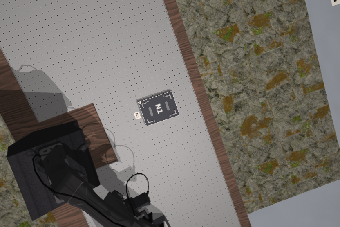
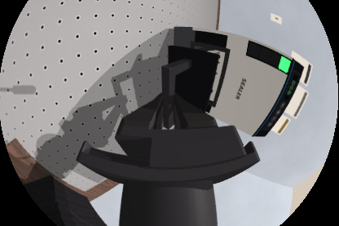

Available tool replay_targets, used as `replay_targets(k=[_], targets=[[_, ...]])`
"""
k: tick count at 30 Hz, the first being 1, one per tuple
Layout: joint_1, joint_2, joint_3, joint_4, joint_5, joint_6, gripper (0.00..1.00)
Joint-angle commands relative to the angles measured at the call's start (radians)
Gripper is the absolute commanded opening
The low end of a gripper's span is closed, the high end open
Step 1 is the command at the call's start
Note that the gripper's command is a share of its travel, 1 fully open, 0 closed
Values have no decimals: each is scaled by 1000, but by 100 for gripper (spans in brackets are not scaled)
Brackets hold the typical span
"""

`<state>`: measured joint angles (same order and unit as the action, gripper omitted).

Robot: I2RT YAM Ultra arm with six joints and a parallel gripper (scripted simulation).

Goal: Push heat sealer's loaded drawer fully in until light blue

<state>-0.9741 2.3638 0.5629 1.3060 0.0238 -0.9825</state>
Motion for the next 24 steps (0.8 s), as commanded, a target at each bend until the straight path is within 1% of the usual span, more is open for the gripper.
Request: replay_targets(k=[1, 8, 10, 24], targets=[[-26, -35, 38, -43, -16, -10, 0], [-41, -37, 81, -88, -29, -17, 0], [-41, -37, 81, -88, -29, -17, 0], [-68, -36, 168, -174, -52, -29, 0]])
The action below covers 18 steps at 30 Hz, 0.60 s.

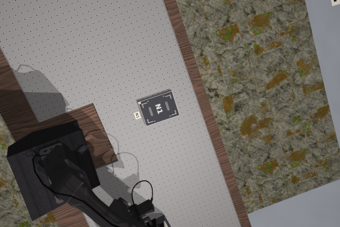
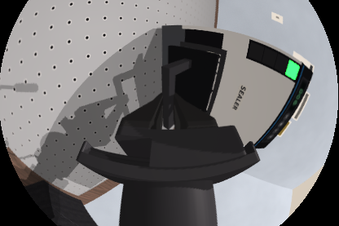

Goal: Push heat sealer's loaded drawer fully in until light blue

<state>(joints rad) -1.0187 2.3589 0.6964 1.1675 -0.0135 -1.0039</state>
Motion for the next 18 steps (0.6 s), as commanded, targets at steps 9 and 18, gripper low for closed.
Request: replay_targets(k=[9, 18], targets=[[-32, -25, 71, -69, -23, -9, 0], [-32, -24, 72, -70, -23, -8, 0]])
